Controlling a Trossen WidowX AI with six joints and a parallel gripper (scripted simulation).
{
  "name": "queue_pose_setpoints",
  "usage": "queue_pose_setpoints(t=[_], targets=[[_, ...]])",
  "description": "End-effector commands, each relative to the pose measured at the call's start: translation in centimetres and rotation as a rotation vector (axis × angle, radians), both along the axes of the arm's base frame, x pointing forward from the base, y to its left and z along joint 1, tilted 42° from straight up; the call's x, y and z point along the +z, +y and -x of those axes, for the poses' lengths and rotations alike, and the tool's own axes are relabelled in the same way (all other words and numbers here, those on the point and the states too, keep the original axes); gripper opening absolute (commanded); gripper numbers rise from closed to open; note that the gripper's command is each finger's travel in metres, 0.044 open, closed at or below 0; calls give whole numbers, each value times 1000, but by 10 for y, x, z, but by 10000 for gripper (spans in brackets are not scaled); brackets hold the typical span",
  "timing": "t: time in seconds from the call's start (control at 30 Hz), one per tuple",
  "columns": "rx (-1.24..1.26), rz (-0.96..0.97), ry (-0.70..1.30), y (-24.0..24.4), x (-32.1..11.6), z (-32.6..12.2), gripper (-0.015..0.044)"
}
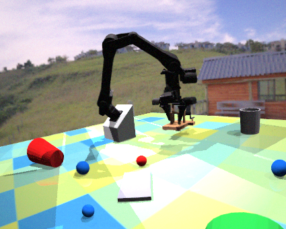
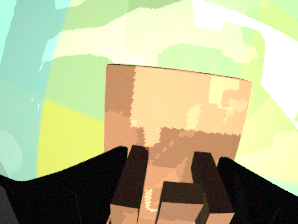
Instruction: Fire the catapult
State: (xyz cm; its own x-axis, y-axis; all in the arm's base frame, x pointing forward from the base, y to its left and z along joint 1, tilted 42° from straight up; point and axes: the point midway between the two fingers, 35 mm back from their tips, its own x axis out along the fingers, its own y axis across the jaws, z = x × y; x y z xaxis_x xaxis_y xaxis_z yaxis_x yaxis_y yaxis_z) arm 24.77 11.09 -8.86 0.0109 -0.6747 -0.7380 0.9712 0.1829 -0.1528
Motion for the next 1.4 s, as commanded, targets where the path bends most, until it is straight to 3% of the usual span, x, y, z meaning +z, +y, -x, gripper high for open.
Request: queue_pose_setpoints(t=[0.0, 1.17, 1.37], targets=[[15, -16, -2, 7, 0, -5, 0], [5, -12, 0, -23, -33, -5, 0], [5, -12, 0, -23, -33, -5, 157]])
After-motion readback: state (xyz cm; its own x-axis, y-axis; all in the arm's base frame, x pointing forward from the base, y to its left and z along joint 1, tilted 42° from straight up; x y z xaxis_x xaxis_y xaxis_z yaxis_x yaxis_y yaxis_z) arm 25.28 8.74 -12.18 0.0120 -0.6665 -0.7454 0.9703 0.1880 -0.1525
